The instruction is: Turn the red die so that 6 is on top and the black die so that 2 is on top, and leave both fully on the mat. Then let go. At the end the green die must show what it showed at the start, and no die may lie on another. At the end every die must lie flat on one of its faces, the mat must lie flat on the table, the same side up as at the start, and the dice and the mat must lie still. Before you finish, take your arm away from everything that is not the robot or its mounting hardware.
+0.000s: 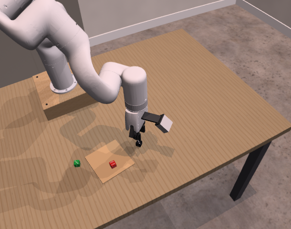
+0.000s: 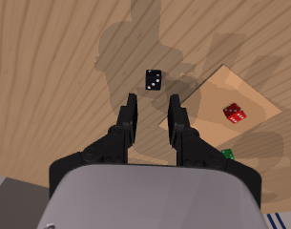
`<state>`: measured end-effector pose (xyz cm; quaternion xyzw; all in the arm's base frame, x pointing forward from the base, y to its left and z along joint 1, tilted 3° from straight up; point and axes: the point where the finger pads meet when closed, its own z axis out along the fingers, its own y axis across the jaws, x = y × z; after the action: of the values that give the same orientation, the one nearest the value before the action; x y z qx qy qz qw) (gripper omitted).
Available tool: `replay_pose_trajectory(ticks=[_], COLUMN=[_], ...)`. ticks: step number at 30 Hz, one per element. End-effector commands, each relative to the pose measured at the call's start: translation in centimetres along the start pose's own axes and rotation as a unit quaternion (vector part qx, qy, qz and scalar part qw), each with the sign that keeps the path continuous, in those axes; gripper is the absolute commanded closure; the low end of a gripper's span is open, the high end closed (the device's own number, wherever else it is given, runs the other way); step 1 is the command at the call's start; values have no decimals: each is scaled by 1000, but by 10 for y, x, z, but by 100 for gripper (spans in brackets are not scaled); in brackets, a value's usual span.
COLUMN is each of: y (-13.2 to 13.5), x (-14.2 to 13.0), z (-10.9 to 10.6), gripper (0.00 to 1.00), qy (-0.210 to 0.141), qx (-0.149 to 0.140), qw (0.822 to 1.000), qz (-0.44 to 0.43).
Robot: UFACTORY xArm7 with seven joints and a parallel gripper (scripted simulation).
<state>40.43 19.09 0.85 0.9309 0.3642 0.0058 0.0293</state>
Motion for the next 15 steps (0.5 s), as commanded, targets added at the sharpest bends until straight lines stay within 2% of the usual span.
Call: replay_pose_trajectory(ticks=[1, 15], y=[0, 0], x=[2, 2], z=[6, 25], gripper=[64, 64], qy=[2, 2], qx=[-1, -1], qw=[1000, 1000], qz=[0, 0])
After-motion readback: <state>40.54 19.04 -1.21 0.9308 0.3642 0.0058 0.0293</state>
